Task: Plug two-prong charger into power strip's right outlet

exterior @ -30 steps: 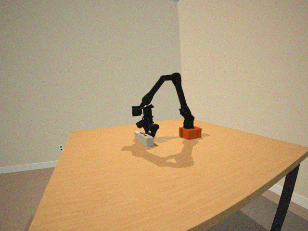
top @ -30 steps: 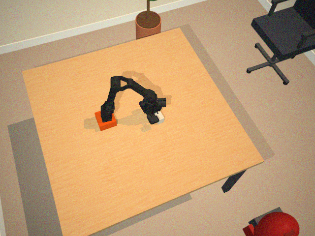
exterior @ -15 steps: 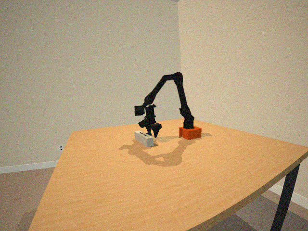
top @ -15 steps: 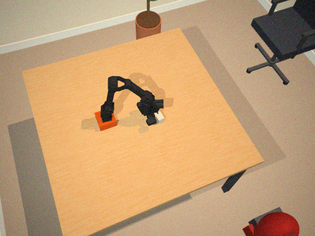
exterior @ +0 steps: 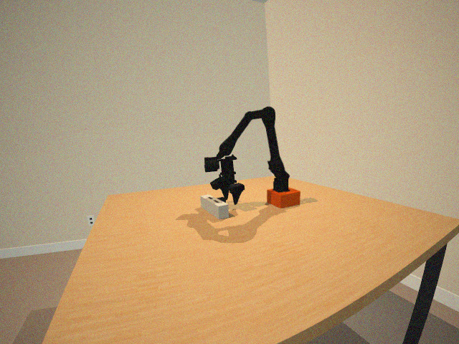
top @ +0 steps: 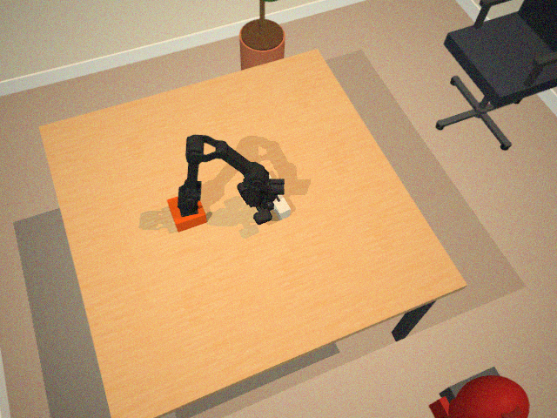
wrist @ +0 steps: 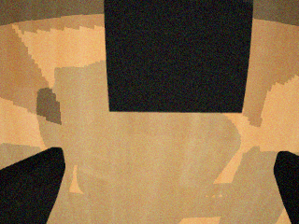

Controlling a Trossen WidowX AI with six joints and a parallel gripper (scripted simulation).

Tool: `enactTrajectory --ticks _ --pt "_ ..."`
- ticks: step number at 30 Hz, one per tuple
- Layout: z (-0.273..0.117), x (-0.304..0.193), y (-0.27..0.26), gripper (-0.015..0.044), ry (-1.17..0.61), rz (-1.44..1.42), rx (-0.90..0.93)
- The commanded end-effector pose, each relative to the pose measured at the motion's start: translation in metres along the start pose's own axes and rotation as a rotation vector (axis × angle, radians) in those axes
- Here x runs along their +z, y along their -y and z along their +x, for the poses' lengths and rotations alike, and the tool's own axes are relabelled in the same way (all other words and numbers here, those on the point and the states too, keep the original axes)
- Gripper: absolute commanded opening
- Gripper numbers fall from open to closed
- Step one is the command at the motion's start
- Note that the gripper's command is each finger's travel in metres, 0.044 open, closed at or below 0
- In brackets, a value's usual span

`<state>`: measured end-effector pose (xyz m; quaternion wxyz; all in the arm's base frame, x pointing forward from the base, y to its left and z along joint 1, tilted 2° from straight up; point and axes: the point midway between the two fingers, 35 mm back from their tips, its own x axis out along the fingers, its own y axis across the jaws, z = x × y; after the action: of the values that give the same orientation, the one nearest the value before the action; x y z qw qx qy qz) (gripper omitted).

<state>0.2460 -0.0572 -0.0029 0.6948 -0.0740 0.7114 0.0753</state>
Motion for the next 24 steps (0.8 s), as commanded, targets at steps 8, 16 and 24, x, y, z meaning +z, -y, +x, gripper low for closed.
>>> enactTrajectory --ticks 8,16,24 --pt "-0.009 -0.003 0.000 0.0440 0.079 0.009 0.011" --pt "-0.068 0.006 0.000 0.0440 0.527 0.005 0.016" --pt "-0.079 0.006 0.000 0.0440 0.604 -0.006 0.007"
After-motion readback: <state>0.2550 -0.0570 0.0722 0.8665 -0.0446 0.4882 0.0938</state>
